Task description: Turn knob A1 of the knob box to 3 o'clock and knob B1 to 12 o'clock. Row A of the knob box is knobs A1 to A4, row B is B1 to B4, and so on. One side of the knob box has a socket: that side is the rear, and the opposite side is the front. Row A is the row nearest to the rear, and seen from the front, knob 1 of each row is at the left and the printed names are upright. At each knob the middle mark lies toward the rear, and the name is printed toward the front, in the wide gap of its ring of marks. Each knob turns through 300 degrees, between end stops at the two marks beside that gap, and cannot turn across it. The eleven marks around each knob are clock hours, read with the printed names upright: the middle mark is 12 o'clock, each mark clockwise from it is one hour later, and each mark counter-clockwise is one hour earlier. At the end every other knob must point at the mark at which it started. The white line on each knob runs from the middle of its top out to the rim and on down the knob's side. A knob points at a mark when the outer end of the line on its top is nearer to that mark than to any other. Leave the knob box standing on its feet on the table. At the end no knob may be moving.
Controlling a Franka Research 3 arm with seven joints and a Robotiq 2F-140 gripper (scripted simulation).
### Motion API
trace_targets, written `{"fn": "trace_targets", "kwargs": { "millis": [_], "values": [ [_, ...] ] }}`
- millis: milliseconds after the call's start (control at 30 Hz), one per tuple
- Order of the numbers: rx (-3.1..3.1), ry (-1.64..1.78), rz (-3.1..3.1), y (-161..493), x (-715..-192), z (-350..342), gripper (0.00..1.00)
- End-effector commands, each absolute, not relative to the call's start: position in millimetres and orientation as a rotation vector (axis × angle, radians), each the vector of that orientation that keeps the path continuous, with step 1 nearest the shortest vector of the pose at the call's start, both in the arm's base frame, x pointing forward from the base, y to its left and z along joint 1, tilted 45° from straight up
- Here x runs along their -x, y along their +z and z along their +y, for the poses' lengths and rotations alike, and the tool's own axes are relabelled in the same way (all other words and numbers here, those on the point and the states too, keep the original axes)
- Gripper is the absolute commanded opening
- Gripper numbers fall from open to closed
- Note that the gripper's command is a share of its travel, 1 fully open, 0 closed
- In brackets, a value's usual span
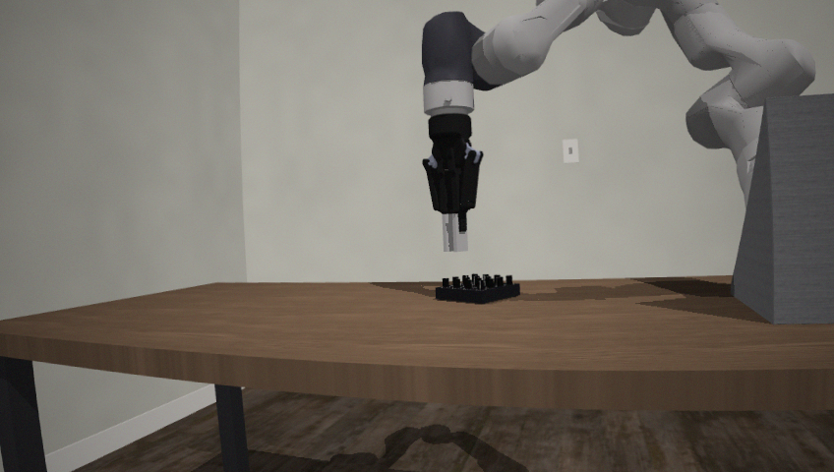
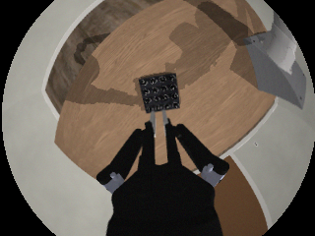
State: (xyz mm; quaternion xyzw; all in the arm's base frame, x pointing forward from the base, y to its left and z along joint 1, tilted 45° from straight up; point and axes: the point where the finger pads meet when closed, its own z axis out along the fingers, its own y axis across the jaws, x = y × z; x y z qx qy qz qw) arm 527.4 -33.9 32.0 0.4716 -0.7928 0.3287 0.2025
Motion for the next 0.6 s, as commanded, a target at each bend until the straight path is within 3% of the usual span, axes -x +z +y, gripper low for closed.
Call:
{"fn": "trace_targets", "kwargs": {
  "millis": [0, 567],
  "values": [
    [-1.324, 0.916, -2.207, 32, -528, -35, 0.12],
    [-1.324, 0.916, -2.207, 21, -528, -46, 0.12]
  ]
}}
